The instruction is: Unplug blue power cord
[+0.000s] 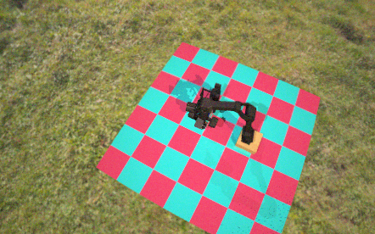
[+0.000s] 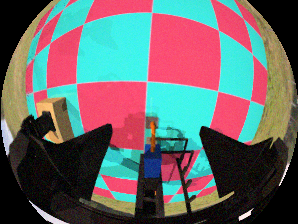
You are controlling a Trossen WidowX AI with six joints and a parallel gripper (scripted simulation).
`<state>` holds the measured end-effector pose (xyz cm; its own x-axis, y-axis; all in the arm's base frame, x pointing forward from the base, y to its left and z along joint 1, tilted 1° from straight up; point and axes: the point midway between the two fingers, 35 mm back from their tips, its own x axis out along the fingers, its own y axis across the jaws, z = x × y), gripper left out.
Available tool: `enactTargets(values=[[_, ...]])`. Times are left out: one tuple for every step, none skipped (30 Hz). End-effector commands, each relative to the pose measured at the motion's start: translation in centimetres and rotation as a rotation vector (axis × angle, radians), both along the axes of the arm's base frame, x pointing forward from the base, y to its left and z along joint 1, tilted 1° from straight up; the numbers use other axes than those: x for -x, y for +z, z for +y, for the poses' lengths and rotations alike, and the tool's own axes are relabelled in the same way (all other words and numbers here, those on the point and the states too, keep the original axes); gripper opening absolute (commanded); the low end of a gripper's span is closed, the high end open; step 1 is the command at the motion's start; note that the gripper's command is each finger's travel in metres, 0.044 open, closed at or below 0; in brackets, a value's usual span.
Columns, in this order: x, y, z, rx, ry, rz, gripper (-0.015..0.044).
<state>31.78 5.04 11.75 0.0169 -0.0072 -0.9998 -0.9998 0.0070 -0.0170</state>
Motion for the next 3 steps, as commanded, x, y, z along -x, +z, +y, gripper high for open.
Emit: enactTargets(values=[[-0.03,0.06,0.02,-0.001,-0.003,0.000,0.0440],[-0.03,0.06,0.02,-0.001,-0.003,0.000,0.0440],[-0.03,0.06,0.02,-0.001,-0.003,0.000,0.0440]])
